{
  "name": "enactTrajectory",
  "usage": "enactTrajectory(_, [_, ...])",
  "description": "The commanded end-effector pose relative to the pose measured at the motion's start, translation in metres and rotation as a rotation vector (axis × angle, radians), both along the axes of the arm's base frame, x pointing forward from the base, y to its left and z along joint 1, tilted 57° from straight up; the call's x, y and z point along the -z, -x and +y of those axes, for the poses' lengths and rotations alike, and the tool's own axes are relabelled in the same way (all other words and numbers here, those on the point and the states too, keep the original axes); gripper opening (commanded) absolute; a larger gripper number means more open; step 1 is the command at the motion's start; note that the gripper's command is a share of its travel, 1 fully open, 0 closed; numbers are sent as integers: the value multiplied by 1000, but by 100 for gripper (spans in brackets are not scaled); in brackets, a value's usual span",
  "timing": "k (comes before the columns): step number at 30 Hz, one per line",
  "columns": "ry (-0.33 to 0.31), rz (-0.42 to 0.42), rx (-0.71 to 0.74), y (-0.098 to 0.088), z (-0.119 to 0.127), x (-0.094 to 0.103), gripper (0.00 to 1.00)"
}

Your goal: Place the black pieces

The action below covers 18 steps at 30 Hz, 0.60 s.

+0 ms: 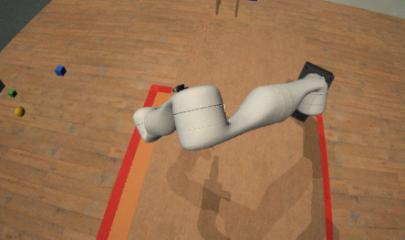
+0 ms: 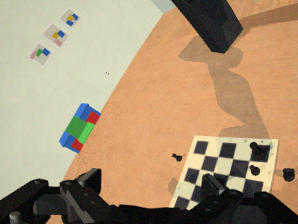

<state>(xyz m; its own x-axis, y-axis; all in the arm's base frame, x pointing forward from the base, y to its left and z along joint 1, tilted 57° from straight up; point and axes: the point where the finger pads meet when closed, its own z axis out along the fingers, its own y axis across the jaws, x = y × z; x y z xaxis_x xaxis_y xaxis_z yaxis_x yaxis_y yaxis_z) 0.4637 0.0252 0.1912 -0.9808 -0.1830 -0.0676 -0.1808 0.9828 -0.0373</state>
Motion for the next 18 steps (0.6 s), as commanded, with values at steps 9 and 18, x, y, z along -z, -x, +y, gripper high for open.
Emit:
enactTrajectory(9, [11, -31, -88, -4, 16, 3, 100])
enactTrajectory(18, [23, -67, -185, -10, 32, 6, 100])
